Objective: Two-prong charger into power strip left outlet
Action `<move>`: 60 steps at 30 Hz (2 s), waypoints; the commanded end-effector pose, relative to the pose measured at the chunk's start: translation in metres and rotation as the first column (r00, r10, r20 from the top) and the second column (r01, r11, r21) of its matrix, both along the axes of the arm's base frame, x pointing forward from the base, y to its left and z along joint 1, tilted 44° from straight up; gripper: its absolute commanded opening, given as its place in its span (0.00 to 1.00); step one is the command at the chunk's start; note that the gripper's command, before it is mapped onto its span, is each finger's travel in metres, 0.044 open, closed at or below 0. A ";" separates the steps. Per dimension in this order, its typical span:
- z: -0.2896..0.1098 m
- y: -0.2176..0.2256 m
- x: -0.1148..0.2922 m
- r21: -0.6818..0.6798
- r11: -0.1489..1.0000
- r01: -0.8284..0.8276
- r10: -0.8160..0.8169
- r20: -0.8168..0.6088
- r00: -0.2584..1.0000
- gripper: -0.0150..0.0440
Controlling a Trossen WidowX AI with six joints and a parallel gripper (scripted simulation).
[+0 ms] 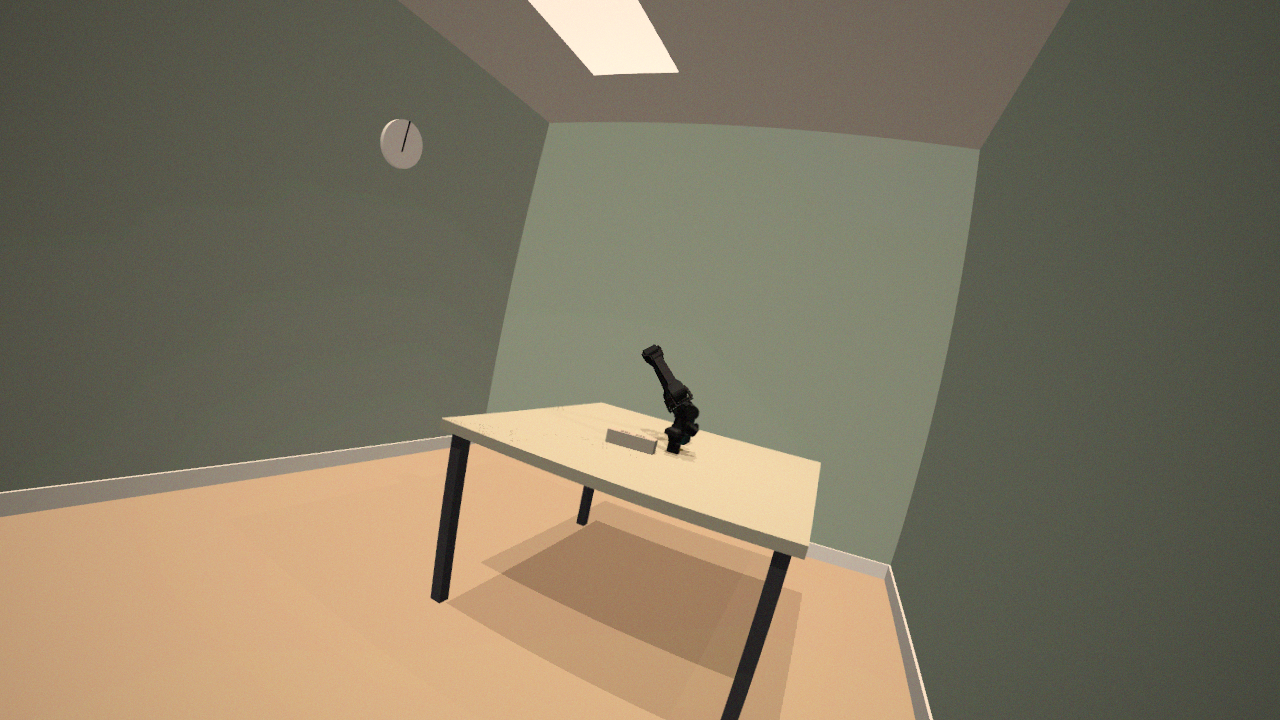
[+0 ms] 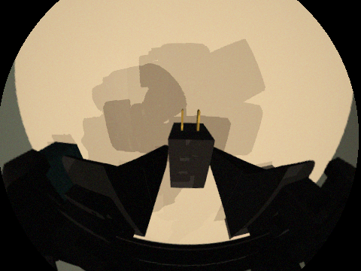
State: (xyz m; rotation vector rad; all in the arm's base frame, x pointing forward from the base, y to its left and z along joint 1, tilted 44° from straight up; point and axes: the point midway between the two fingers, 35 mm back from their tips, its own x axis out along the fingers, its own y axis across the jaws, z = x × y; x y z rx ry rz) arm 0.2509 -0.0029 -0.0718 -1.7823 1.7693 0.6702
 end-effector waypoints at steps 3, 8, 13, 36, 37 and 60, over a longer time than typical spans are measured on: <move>0.000 0.000 0.000 0.000 1.000 0.001 -0.001 0.001 1.000 0.43; 0.002 0.002 0.000 0.001 1.000 0.000 0.000 0.001 1.000 0.31; 0.014 0.013 0.001 0.001 1.000 -0.002 0.002 0.000 1.000 0.25; 0.050 0.017 0.003 0.032 0.985 0.170 -0.173 0.161 0.972 0.25; 0.050 0.015 0.003 0.036 0.982 0.186 -0.190 0.177 0.966 0.25; 0.068 -0.028 0.010 0.191 0.835 0.516 -0.537 0.483 0.691 0.25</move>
